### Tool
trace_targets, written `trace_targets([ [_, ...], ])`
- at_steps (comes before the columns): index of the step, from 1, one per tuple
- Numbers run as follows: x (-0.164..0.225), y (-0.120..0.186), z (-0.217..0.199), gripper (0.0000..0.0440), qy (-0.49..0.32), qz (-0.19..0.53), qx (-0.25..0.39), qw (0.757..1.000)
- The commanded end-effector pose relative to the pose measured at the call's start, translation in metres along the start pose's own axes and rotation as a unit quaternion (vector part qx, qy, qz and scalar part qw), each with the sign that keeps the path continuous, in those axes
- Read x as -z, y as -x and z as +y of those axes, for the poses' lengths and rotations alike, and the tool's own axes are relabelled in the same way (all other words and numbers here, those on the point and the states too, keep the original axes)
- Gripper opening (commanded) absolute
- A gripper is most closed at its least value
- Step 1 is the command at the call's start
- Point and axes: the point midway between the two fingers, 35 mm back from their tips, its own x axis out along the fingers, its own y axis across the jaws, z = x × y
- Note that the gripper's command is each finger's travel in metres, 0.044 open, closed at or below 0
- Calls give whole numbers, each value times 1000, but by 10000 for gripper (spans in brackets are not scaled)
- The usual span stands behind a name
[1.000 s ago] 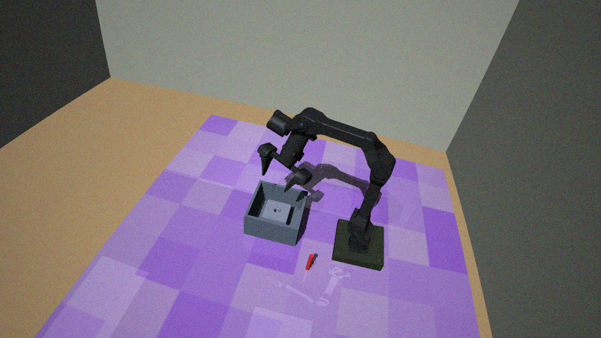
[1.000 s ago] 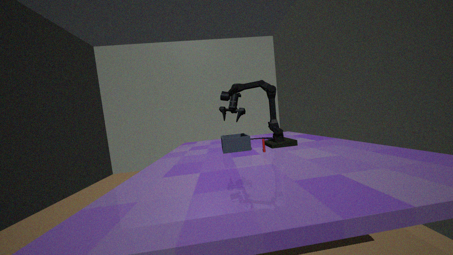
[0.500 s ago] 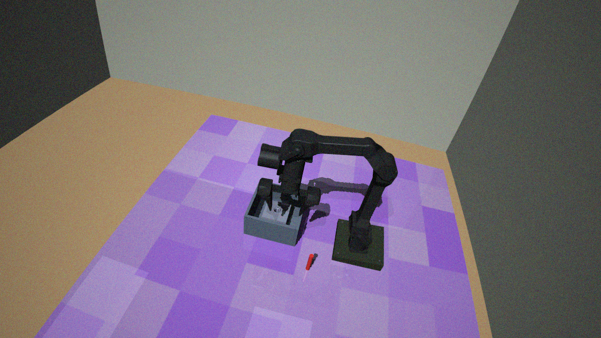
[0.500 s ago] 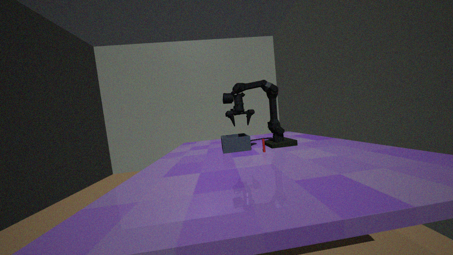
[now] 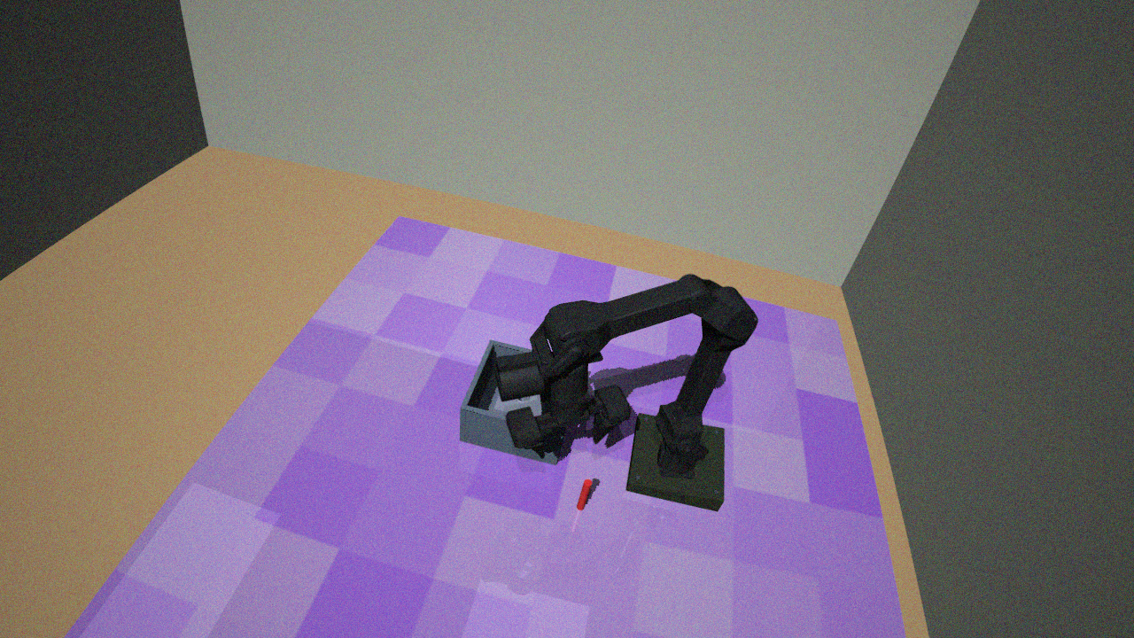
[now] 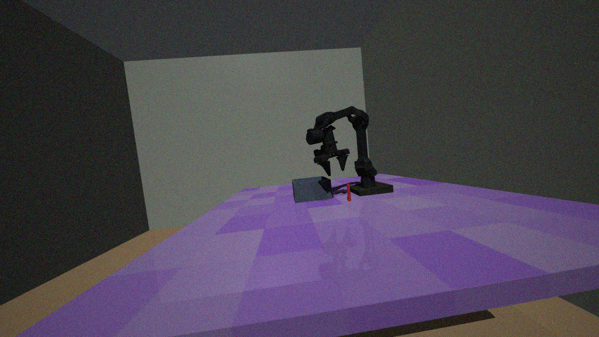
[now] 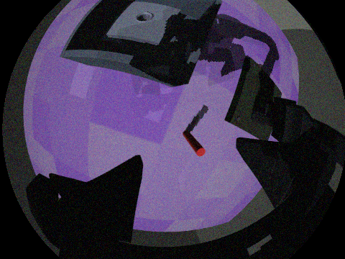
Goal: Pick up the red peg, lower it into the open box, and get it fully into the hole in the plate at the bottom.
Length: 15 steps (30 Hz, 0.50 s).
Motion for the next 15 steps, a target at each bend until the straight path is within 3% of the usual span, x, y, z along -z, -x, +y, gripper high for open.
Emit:
trace_targets([
  [1,10,-13,-5,440,32,-13,15,999],
  [15,34,-67,-7,440,116,-60,24,991],
])
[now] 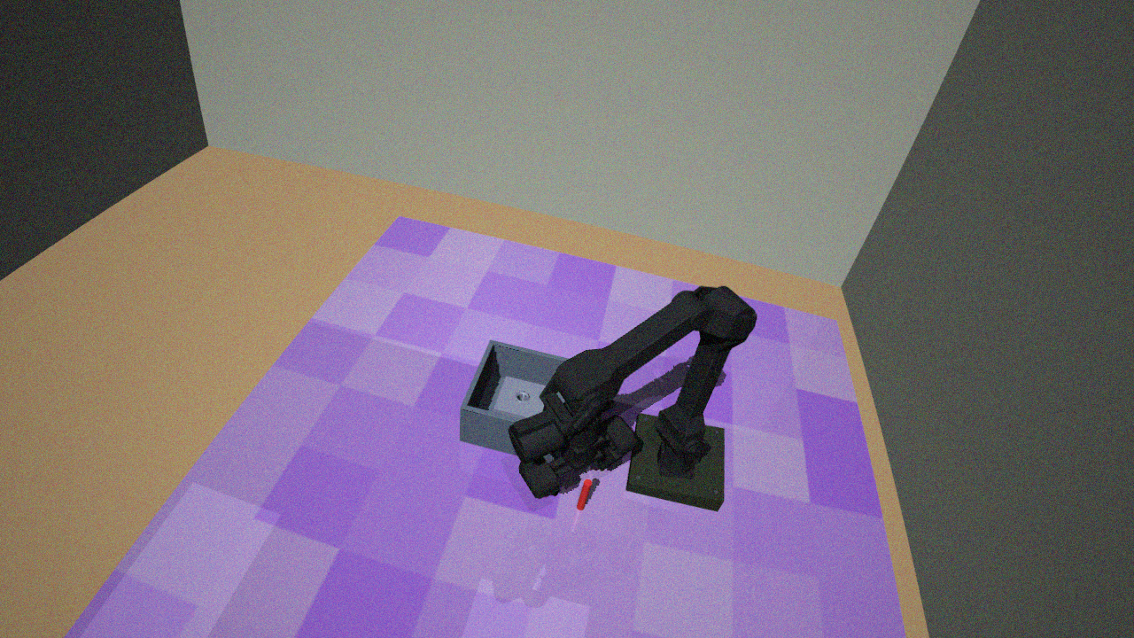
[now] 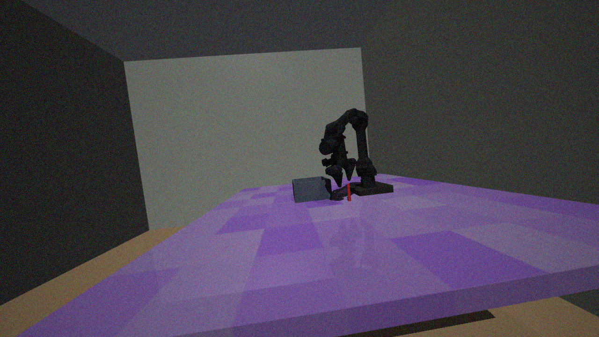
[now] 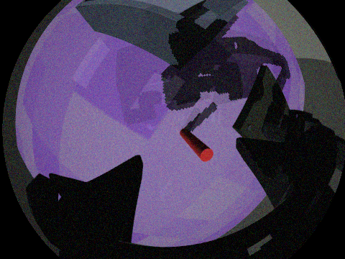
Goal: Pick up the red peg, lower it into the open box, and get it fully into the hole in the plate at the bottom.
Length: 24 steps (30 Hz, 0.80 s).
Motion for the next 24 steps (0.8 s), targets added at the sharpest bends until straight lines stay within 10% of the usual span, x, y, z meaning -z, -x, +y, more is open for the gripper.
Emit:
trace_targets([
  [1,3,-18,-2,440,11,-13,11,1000],
  [12,4,-61,-2,417,53,-39,10,998],
  [24,6,-80,-10,109,68,-33,37,996],
])
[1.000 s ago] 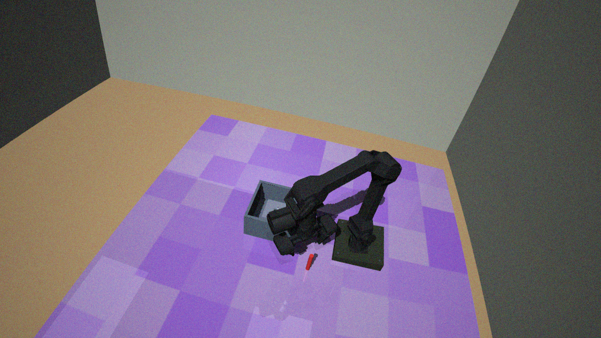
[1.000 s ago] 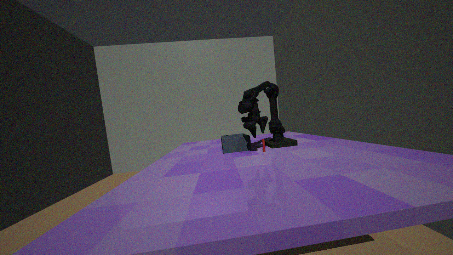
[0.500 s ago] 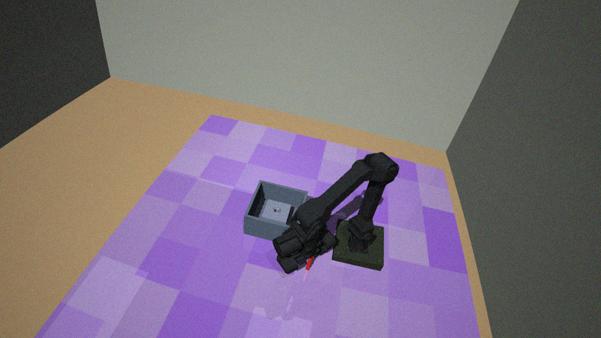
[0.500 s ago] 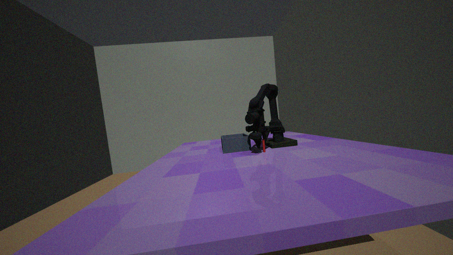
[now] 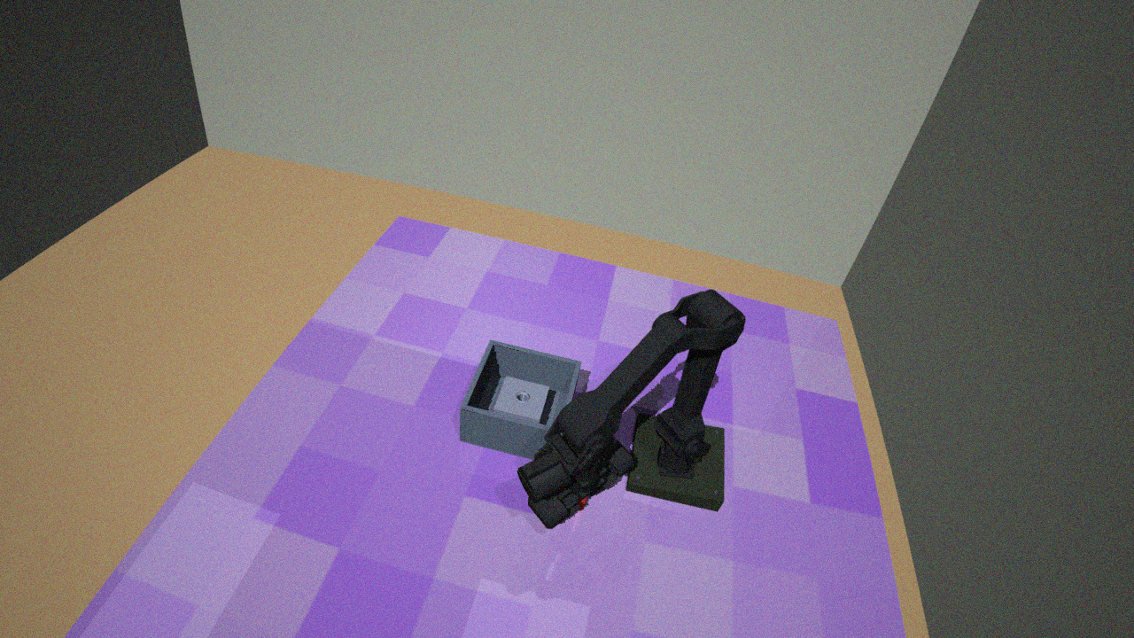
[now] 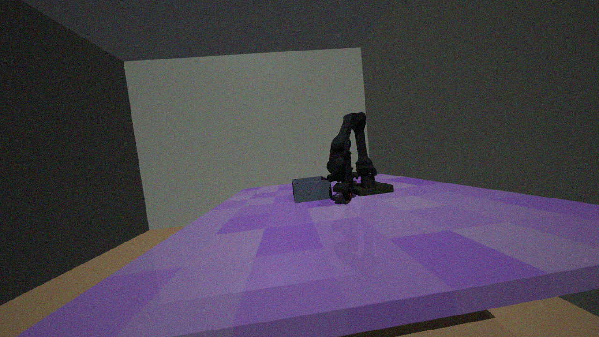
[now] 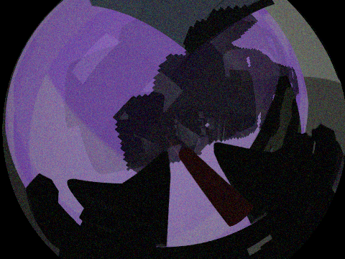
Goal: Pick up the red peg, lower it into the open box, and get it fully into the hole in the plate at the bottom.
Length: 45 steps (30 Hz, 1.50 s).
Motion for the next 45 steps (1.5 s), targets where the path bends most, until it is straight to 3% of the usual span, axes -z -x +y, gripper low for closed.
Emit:
trace_targets([
  [1,1,-6,-6,84,4,4,18,1000],
  [5,1,-7,-9,2,5,3,33,999],
  [6,-3,-4,-8,0,6,-5,29,1000],
  [22,-41,61,-19,0,12,-80,3,997],
  [32,-71,103,-25,0,-26,-116,-23,993],
  [45,-126,120,-33,0,-103,-145,-36,983],
])
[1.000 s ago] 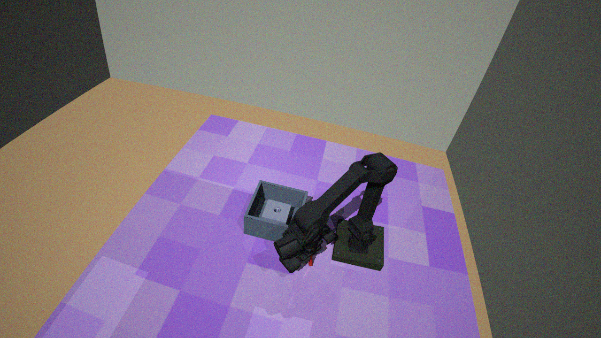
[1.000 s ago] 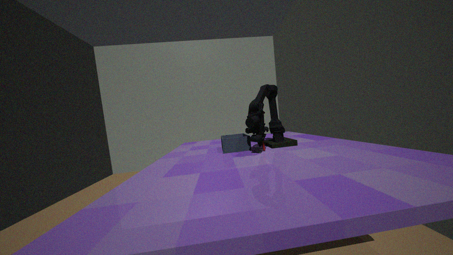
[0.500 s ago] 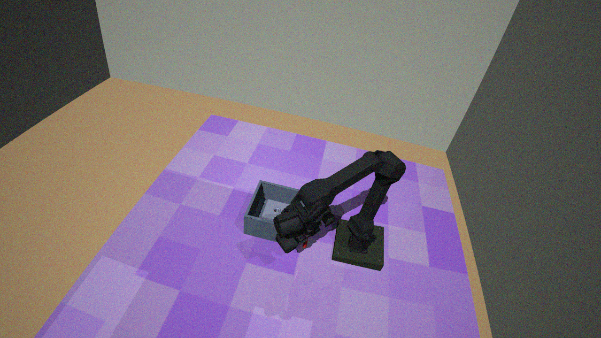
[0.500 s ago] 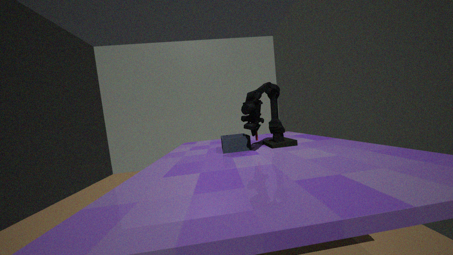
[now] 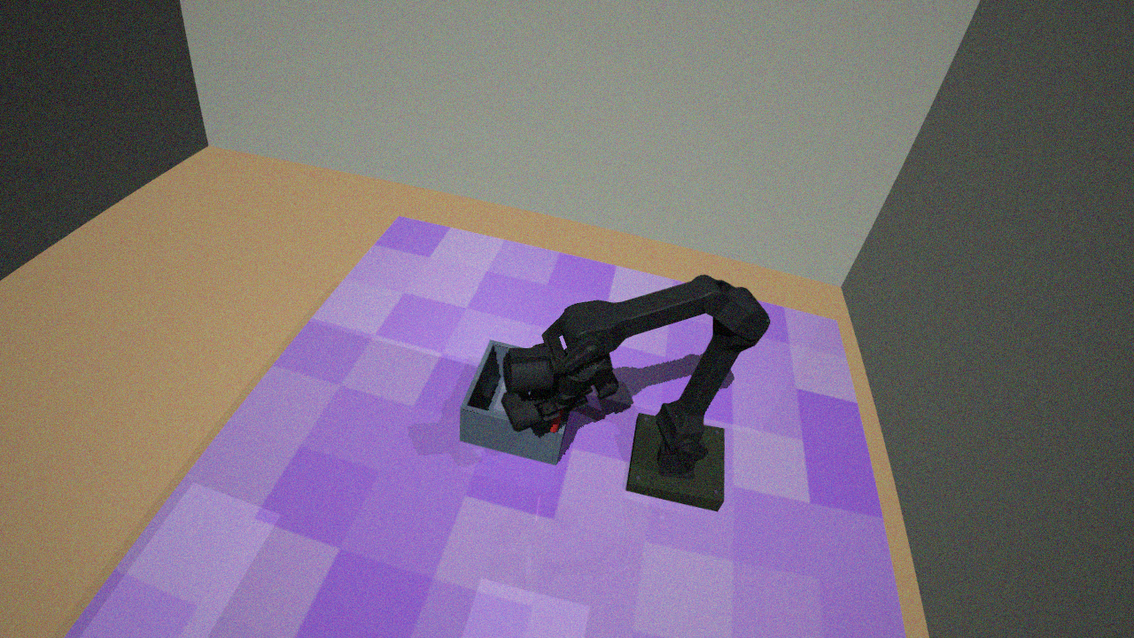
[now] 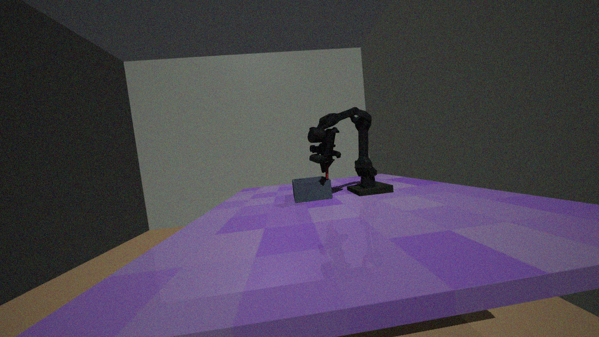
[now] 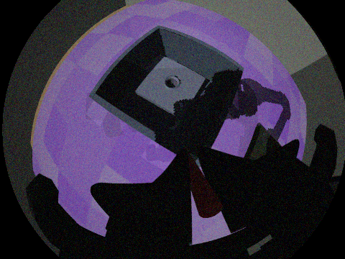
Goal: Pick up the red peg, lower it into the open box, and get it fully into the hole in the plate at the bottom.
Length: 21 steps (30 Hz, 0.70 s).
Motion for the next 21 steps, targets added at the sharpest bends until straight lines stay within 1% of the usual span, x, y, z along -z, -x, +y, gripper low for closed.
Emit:
trace_targets([
  [1,-15,-3,2,0,-13,-8,1,1000],
  [11,-56,-22,3,0,-41,-18,8,999],
  [21,-88,-51,1,1,-35,-8,13,999],
])
